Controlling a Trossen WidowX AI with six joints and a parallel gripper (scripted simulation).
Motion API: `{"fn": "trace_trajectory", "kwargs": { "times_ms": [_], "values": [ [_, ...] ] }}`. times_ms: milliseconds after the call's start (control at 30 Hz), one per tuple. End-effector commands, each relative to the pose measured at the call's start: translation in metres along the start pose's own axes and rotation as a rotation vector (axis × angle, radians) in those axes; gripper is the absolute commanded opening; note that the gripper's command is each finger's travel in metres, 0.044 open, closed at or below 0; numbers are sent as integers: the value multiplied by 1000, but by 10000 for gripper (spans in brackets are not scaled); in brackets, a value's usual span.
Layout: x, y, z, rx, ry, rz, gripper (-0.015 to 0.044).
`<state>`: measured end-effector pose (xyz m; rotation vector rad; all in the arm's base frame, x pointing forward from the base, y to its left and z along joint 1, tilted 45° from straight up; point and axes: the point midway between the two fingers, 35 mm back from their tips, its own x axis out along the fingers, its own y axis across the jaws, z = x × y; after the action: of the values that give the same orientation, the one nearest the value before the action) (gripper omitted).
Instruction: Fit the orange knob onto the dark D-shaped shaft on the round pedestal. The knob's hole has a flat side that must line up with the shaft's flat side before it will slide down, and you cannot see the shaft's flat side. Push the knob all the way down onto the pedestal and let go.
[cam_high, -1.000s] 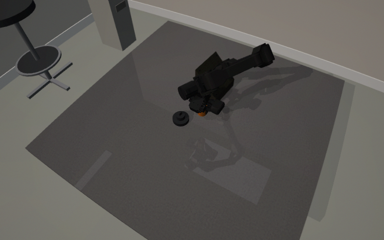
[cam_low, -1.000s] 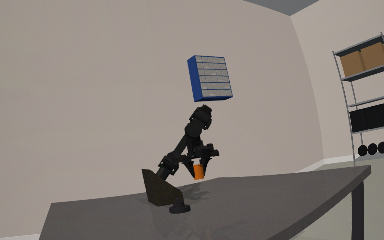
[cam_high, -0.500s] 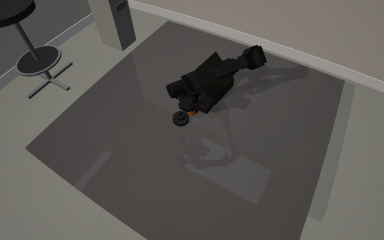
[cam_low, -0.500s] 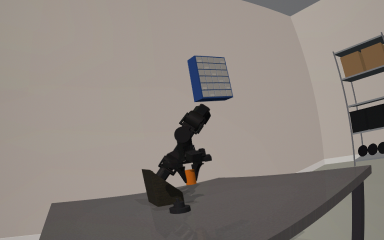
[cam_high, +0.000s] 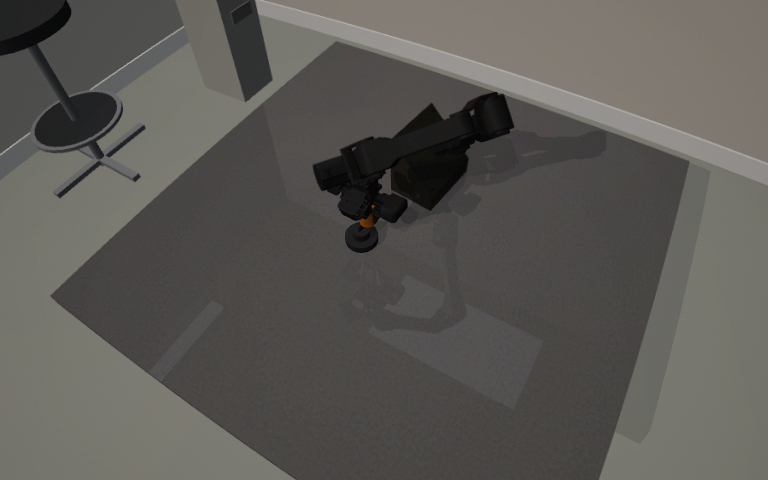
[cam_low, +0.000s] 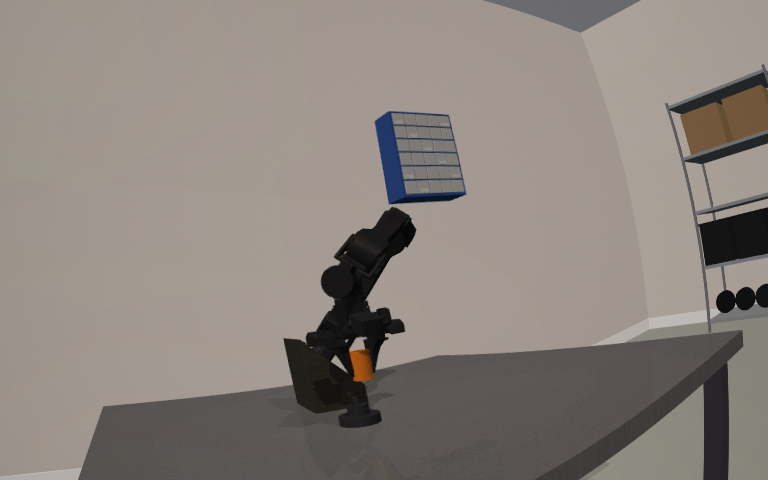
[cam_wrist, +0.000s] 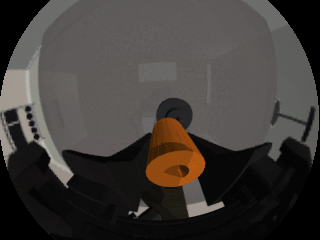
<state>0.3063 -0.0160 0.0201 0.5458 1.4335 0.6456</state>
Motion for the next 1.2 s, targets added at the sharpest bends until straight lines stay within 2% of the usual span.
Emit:
{"fn": "trace_trajectory", "kwargs": {
  "times_ms": [0,533,1167],
  "values": [
    [3,-14,0,-5,-2,-2,0],
    [33,-24,-1,-7,-2,1,0],
    [33,-24,0,-11,-2,1,0]
  ]
}}
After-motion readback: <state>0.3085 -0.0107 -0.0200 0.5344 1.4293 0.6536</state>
